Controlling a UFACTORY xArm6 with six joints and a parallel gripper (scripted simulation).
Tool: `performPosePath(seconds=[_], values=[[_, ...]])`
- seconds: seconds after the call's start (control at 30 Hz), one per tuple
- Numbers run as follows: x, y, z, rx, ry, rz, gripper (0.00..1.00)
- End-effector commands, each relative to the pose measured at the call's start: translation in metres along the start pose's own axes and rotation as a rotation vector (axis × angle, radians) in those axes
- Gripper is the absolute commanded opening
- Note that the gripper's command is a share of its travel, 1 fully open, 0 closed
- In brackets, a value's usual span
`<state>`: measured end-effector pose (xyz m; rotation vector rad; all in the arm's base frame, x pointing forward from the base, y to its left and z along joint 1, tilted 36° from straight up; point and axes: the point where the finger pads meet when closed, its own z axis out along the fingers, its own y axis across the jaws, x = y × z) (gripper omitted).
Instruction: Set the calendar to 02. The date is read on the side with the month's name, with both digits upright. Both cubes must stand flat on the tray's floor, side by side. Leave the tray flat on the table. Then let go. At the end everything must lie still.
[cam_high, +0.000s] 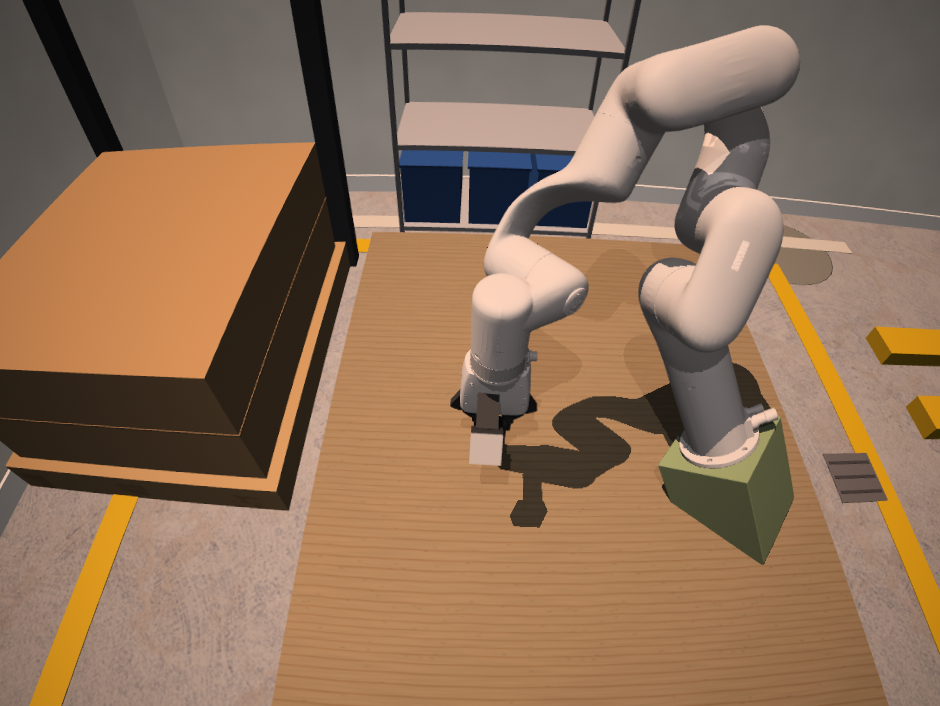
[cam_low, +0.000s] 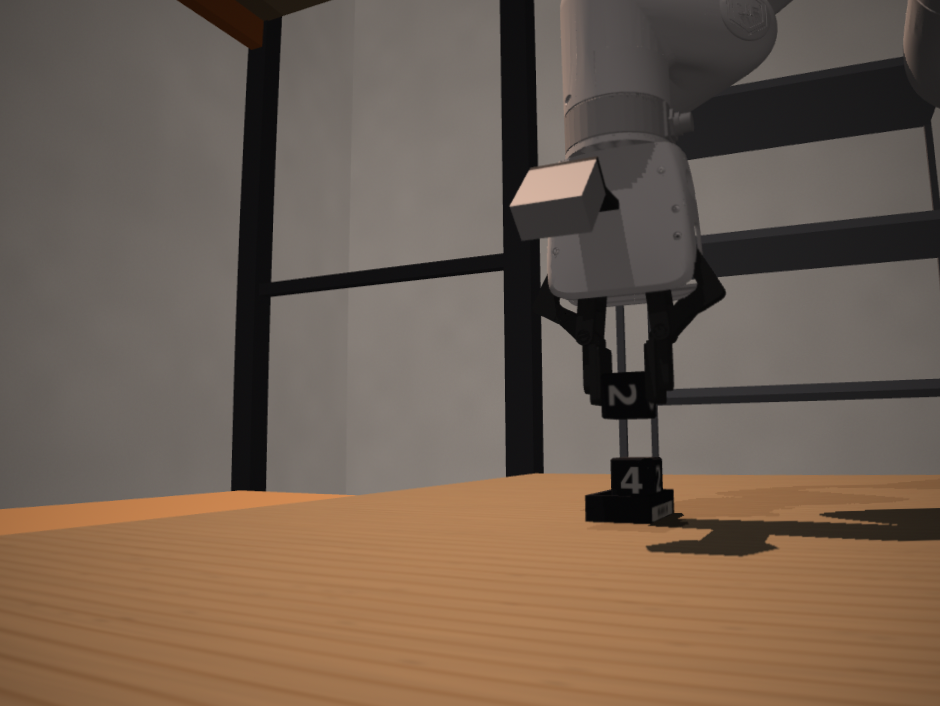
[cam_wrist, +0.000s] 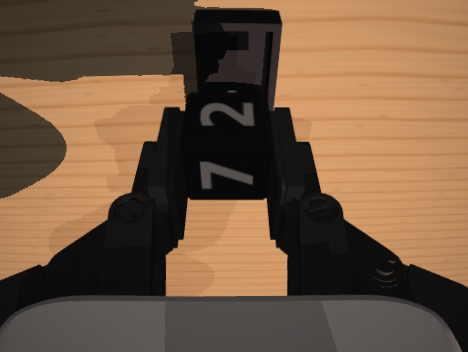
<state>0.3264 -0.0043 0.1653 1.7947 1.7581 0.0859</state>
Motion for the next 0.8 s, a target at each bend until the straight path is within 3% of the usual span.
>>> performPosePath(seconds=[0.0,0.77], values=[[-0.0001,0.0031,0.0147,-0.005,-0.001,0.001,0.27],[-0.0003,0.0031,0.0216,-0.005,-0.001,0.001,0.27]])
